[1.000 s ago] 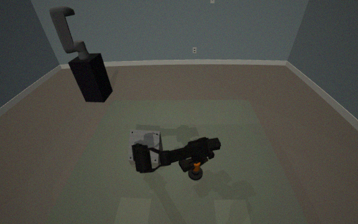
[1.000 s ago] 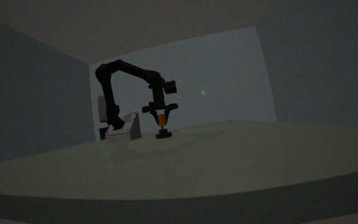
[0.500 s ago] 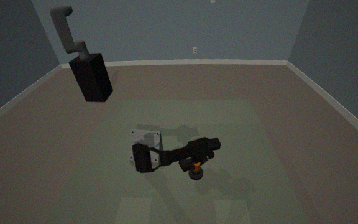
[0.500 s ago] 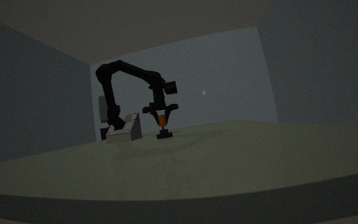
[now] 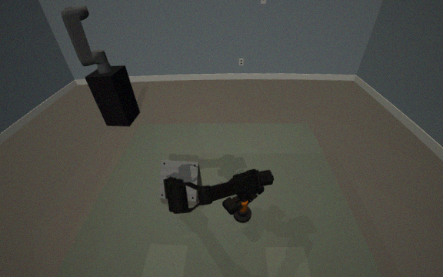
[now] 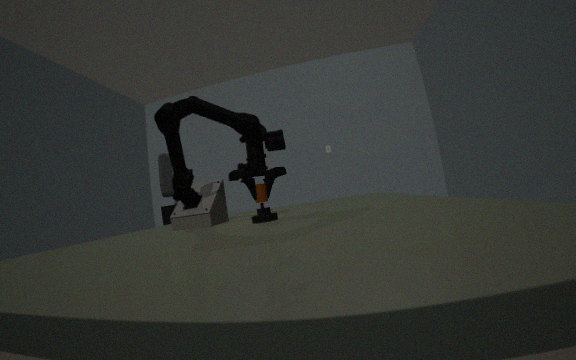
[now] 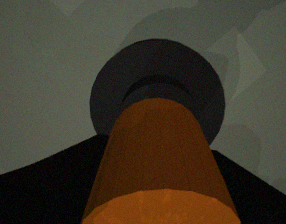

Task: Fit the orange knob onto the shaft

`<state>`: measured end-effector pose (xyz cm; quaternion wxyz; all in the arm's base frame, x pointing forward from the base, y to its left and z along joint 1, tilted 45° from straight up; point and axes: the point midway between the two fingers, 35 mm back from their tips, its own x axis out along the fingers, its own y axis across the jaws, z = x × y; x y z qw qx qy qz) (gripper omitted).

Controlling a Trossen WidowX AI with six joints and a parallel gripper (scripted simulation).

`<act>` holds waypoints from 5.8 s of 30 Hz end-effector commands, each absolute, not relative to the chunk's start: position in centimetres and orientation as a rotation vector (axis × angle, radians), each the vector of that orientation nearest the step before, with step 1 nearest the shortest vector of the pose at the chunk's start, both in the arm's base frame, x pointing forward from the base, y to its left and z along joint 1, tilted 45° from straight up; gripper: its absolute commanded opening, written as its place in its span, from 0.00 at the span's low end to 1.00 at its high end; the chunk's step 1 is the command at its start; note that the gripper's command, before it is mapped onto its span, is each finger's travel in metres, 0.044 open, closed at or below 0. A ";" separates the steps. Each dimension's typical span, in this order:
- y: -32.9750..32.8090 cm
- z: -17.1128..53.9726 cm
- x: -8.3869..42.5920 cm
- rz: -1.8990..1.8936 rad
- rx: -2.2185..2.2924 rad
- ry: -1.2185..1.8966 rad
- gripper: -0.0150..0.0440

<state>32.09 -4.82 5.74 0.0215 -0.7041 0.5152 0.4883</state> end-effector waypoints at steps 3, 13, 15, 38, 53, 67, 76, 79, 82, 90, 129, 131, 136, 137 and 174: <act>-4.7 5.8 32.7 1.566 -2.217 1.567 0.25; -5.0 5.6 32.7 1.566 -2.217 1.568 0.25; -4.9 5.6 32.7 1.566 -2.217 1.567 0.25; -4.9 5.5 32.1 1.807 -2.316 1.465 0.25; -4.7 5.9 32.3 1.818 -2.320 1.460 0.25; -4.9 5.6 32.6 2.054 -2.400 1.335 0.25; -5.0 5.5 32.5 2.054 -2.400 1.335 0.25; -5.0 5.5 32.5 2.054 -2.400 1.335 0.25; -4.9 5.6 32.5 2.054 -2.400 1.335 0.25; -4.6 5.9 32.1 2.118 -2.419 1.297 0.25; -5.0 5.5 32.4 2.306 -2.467 1.176 0.25; -5.0 5.5 32.4 2.306 -2.467 1.176 0.25; -5.0 5.5 32.4 2.306 -2.467 1.176 0.25; -5.0 5.5 32.4 2.306 -2.467 1.176 0.25; -4.9 5.6 32.4 2.369 -2.480 1.131 0.25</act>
